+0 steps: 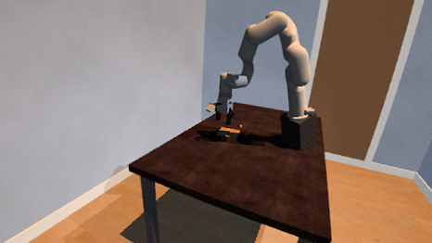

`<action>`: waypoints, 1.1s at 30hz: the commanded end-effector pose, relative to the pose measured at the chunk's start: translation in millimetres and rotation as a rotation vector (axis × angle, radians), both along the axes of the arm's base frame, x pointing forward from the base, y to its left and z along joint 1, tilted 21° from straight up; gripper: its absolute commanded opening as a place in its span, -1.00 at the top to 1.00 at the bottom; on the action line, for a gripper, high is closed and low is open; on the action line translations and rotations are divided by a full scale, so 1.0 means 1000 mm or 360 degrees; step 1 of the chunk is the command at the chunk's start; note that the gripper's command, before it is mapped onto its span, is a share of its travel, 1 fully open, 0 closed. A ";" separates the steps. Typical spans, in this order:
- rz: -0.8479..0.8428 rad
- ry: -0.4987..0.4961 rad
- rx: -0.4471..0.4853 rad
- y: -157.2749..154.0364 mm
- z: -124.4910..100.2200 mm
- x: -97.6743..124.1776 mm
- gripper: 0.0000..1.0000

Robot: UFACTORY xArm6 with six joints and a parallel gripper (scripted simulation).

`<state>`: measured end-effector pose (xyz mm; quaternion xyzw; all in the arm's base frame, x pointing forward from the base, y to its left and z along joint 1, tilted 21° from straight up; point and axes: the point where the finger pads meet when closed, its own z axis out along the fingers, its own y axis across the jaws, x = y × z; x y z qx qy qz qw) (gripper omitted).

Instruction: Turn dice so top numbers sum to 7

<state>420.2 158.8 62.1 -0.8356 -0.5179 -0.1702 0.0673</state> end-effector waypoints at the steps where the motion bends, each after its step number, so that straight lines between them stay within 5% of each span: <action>1: -0.0228 0.0068 0.0043 0.000 -0.004 0.002 -1.00; 33: -0.1714 0.0519 0.0380 -0.003 -0.040 0.005 -1.00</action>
